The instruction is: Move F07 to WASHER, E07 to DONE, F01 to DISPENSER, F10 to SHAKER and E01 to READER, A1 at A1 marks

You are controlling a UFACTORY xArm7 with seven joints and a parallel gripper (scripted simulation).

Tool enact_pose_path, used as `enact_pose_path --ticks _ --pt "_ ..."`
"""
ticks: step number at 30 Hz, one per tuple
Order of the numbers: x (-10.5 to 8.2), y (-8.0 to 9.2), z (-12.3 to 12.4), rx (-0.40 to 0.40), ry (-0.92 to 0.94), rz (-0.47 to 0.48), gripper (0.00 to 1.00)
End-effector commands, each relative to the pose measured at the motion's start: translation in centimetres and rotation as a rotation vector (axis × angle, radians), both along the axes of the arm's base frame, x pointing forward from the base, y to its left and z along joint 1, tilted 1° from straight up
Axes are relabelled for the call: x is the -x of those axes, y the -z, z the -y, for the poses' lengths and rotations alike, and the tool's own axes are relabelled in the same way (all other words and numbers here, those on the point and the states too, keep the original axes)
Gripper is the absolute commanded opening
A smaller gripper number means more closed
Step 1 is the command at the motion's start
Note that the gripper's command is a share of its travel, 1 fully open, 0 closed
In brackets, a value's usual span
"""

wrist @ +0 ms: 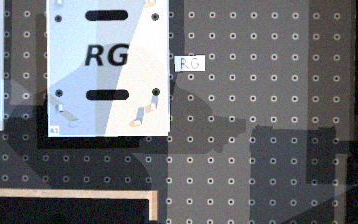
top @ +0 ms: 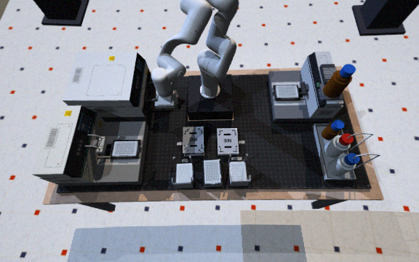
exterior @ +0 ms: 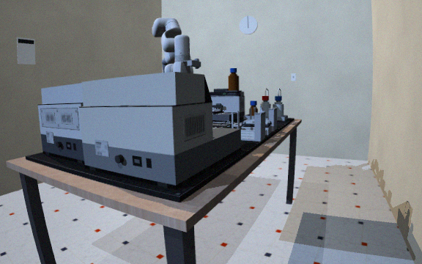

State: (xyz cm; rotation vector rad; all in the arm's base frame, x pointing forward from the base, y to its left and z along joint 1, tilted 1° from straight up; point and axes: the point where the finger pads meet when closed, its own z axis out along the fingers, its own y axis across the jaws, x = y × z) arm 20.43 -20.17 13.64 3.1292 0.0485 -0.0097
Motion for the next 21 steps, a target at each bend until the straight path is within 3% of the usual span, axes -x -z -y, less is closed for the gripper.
enact_pose_path --ticks 1,10,21 --pt "0.6 -0.2 1.3 0.003 0.0 0.003 1.0" --pt "1.8 -0.2 3.2 0.003 0.0 0.003 1.0" --pt "5.4 -0.2 4.2 0.003 0.002 0.003 1.0"
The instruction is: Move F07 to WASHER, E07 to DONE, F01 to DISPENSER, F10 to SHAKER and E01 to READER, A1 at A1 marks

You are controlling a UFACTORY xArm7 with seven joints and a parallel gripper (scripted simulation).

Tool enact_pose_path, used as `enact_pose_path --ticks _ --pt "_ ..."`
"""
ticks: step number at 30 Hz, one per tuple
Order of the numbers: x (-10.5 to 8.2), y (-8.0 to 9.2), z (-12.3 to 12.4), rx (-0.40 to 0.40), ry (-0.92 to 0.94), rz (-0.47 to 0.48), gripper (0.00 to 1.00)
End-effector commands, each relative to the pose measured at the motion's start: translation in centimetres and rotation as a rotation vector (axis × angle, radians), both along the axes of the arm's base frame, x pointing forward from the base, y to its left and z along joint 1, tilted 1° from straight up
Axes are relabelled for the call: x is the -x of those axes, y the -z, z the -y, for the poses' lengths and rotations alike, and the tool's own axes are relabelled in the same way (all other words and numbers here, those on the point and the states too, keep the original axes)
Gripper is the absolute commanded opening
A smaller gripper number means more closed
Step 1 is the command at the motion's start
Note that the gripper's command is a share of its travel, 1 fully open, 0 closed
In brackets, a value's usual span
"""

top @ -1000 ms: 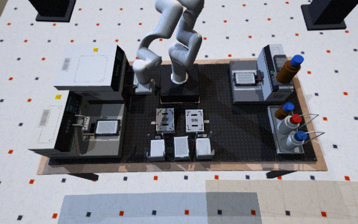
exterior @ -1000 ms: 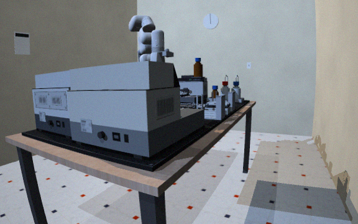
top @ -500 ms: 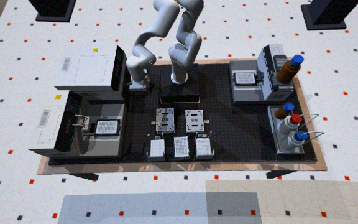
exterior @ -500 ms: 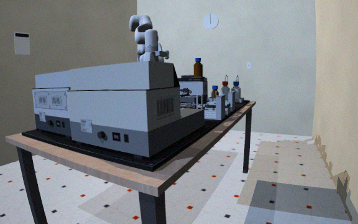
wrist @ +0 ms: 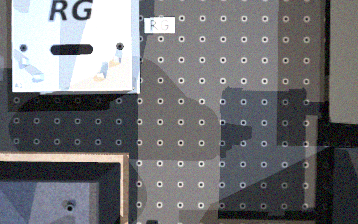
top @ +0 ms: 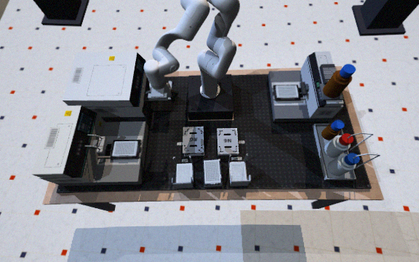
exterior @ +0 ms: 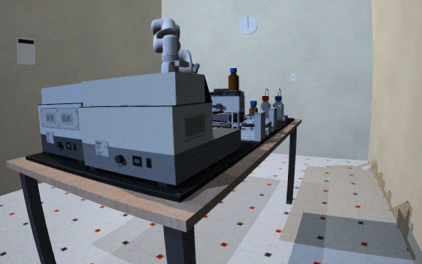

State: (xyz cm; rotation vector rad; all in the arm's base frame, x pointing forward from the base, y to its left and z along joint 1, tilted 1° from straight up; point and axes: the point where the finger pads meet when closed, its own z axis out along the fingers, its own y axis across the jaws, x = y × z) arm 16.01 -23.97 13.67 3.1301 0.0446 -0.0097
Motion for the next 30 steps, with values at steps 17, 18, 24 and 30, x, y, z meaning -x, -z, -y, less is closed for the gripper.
enact_pose_path --ticks 17,18,24,30 --pt "5.8 -0.2 1.8 0.004 0.002 0.002 1.0" --pt "6.1 -0.2 1.9 0.004 0.002 0.002 1.0" --pt "7.4 -0.2 2.2 0.004 0.002 0.002 1.0" --pt "9.3 -0.3 2.8 0.004 0.005 0.002 1.0"
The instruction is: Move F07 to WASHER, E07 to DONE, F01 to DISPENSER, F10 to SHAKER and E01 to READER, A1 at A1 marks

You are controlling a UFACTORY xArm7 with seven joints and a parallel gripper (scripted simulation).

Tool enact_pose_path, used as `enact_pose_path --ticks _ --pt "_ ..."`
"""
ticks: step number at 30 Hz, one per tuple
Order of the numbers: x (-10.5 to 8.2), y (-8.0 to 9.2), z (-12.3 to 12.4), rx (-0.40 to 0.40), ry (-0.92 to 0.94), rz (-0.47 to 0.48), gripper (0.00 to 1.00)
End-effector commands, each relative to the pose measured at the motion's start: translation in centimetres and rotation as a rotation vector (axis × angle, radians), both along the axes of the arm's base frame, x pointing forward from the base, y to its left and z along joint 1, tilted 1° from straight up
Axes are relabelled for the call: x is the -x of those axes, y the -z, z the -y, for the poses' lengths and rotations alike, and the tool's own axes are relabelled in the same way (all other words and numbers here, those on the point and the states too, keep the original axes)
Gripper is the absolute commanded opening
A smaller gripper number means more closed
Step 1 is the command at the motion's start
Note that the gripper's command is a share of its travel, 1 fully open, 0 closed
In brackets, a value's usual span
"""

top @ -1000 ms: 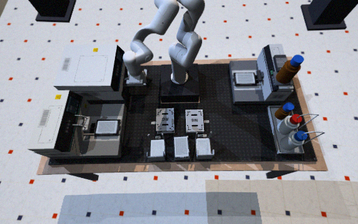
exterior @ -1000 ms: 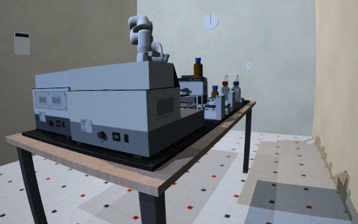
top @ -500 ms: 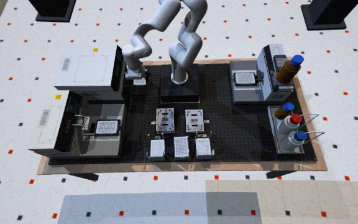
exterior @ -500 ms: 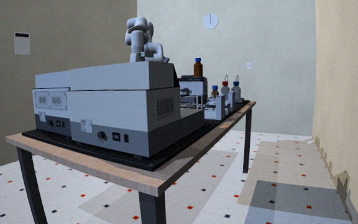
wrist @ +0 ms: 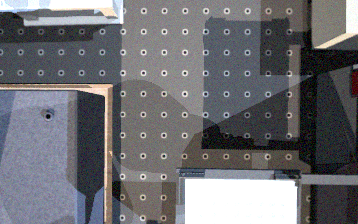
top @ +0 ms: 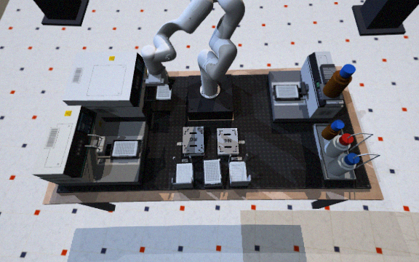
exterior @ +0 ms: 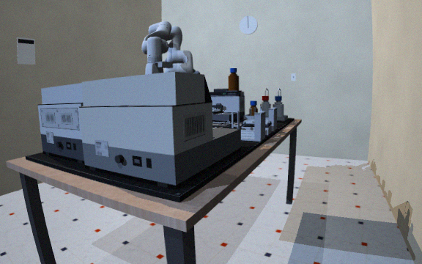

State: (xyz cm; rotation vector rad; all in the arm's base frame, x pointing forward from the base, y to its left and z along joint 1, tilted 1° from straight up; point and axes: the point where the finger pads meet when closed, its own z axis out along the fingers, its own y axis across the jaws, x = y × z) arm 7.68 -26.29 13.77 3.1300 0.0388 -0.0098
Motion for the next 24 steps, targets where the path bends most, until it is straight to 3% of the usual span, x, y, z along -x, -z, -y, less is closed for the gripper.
enact_pose_path --ticks 1,14,24 --pt "1.3 -0.2 0.5 0.004 0.001 0.002 1.0" --pt "4.8 -0.2 1.5 0.004 0.001 0.001 1.0" --pt "5.0 -0.2 1.6 0.004 0.001 0.001 1.0"
